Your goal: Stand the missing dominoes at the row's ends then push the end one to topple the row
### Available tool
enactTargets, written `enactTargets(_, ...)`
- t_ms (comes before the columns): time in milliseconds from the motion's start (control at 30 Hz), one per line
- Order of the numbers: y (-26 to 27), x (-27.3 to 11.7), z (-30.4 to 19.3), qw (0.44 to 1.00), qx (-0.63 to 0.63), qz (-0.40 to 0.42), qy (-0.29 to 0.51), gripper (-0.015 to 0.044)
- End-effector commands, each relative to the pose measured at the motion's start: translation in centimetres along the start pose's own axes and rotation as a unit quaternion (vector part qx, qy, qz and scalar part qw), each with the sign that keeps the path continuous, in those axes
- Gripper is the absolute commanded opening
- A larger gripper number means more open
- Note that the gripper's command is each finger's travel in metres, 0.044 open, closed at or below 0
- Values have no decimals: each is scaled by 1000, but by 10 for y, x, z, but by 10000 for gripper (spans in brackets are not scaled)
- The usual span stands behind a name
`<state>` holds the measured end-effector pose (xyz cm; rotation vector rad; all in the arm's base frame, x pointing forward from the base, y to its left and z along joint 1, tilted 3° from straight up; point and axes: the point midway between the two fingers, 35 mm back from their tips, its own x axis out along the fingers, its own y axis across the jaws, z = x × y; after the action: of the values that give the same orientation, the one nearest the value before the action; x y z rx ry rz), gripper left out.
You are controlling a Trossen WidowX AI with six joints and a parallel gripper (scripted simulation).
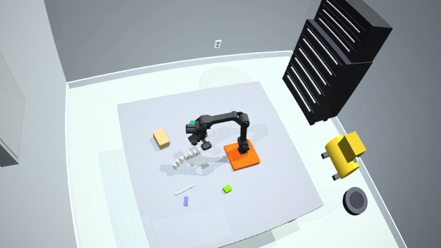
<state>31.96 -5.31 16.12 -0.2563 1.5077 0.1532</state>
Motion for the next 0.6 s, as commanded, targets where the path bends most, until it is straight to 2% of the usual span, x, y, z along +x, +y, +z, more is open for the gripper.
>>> enactTargets(0, 2, -32, -7, 1000, 7, -1, -1, 440)
enactTargets(133, -7, -28, -11, 999, 35, -1, -1, 440)
enactTargets(267, -56, -3, -40, 981, 194, -2, 0, 440)
enactTargets(467, -117, 34, -102, 900, 435, -6, 1, 440)
enactTargets(567, -128, 42, -116, 873, 488, -7, 0, 440)
